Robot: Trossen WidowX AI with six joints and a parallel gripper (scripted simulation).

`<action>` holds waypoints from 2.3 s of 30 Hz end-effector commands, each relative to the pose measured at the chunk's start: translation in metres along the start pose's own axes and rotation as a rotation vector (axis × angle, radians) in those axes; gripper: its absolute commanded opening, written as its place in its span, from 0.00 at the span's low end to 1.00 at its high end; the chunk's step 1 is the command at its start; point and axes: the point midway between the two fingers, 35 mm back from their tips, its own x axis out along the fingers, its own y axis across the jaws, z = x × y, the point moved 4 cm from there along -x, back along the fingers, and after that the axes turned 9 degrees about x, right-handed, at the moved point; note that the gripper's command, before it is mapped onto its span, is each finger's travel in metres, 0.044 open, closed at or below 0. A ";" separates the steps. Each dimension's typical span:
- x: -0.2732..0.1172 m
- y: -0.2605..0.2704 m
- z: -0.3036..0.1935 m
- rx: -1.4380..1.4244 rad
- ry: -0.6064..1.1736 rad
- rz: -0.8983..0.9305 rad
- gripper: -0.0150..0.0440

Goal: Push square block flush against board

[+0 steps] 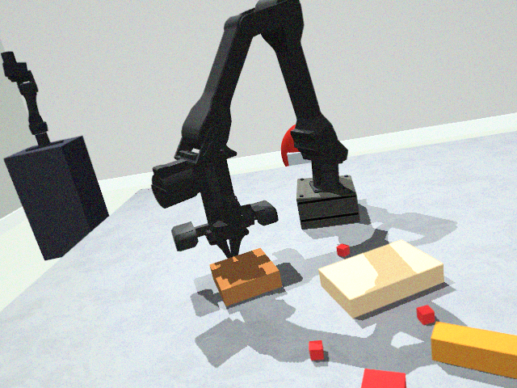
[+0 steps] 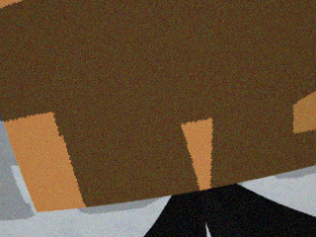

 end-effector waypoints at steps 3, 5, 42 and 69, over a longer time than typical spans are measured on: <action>0.000 0.001 0.006 0.002 -0.003 0.005 0.25; 0.000 0.001 0.007 0.002 -0.003 0.005 0.25; 0.000 0.005 0.032 0.002 -0.005 0.005 0.25; 0.000 0.009 0.050 0.002 -0.007 0.005 0.25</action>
